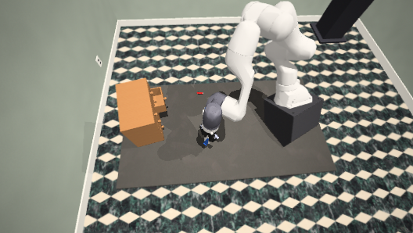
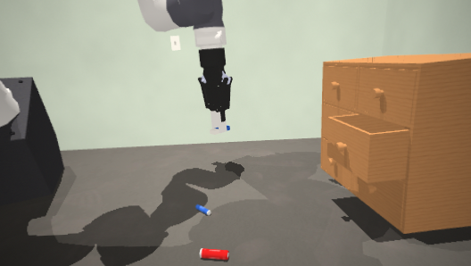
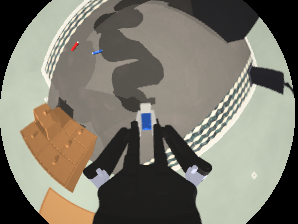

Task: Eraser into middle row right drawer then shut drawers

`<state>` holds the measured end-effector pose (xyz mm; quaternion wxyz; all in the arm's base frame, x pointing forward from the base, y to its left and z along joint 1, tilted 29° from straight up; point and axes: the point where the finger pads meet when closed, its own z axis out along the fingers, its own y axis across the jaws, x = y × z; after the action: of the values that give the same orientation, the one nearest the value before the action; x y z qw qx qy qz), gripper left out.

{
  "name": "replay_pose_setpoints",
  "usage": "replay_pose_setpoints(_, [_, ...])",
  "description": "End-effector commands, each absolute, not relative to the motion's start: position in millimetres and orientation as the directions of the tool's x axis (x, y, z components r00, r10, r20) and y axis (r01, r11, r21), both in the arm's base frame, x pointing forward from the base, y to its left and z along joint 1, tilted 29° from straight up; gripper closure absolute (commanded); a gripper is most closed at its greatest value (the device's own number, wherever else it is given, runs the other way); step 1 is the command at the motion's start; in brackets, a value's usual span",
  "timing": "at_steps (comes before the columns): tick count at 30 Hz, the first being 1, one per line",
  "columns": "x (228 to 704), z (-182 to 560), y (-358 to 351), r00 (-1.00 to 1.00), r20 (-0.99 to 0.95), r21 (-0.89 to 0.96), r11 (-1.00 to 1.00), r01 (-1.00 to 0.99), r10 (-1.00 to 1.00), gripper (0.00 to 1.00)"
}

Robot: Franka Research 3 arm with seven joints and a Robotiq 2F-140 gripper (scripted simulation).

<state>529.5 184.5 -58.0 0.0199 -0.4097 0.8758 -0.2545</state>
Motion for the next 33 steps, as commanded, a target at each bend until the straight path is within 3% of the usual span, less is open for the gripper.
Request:
replay_pose_setpoints(1, [535,-53,178,-0.677,0.162,-0.463,0.550,-0.695,-0.718,0.80])
replay_pose_setpoints(33, [608,45,9,-0.888,-0.014,-0.491,0.776,-0.395,-0.461,0.80])
